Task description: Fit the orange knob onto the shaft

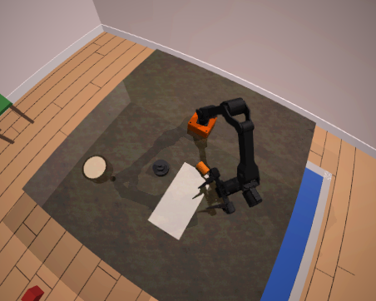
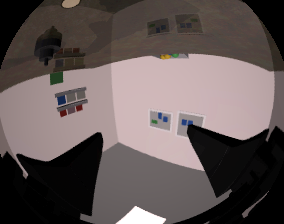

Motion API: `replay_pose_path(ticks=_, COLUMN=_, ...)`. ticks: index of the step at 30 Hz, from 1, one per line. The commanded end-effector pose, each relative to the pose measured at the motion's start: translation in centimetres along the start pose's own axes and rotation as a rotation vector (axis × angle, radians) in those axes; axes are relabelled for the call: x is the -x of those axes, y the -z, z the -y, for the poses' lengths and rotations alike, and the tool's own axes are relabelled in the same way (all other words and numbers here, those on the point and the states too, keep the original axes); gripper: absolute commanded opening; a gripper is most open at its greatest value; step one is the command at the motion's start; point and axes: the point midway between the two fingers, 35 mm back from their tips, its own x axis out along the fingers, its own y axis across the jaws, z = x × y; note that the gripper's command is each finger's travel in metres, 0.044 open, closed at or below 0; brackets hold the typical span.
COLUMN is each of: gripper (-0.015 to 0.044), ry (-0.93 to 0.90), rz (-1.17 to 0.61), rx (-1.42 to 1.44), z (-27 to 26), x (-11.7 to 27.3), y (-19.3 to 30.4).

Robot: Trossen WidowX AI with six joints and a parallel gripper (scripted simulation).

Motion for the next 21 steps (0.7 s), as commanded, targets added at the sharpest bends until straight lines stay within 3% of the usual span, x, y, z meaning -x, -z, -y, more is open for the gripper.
replay_pose_path(ticks=1, gripper=0.0426, ry=0.000, rz=0.015, rx=-0.009, z=-0.1, x=-0.1, y=-0.1)
replay_pose_path(ticks=8, gripper=0.0440, ry=-0.160, rz=0.592, rx=-0.397, z=-5.4, x=-2.0, y=-4.5)
replay_pose_path(ticks=16, gripper=0.0440, ry=-0.761, rz=1.221, rx=-0.896, z=-12.5, x=3.8, y=-7.0)
replay_pose_path(ticks=18, gripper=0.0440, ry=-0.895, rz=1.304, rx=-0.966, z=-13.4, x=5.2, y=-6.8)
replay_pose_path(ticks=21, gripper=0.0440, ry=-0.912, rz=1.314, rx=-0.975, z=-13.6, x=5.4, y=-6.8)
